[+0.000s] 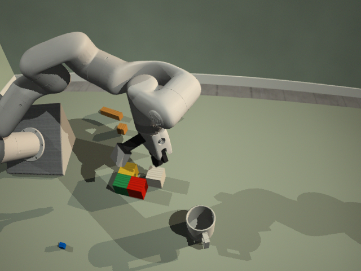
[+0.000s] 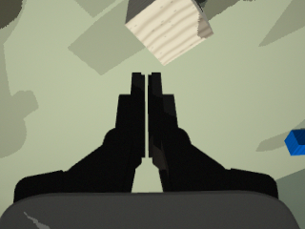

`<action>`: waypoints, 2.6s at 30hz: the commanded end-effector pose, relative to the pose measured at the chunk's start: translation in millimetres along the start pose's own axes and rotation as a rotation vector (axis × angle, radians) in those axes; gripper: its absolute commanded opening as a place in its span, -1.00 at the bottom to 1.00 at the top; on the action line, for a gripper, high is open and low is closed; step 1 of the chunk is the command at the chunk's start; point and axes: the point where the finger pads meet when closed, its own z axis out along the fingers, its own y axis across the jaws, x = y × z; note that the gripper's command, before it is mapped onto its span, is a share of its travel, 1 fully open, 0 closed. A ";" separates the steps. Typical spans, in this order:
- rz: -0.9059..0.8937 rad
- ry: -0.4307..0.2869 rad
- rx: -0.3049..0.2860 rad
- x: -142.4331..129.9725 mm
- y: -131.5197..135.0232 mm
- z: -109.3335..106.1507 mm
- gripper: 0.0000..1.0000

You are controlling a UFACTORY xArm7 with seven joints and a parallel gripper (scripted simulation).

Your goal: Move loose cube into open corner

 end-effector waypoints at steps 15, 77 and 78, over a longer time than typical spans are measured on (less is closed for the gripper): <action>1.021 -0.019 0.007 -14.8 -20.3 -3.8 -1.00; 2.462 0.020 0.038 -24.3 -23.5 24.0 -1.00; 2.462 0.020 0.038 -24.2 -23.5 26.4 -1.00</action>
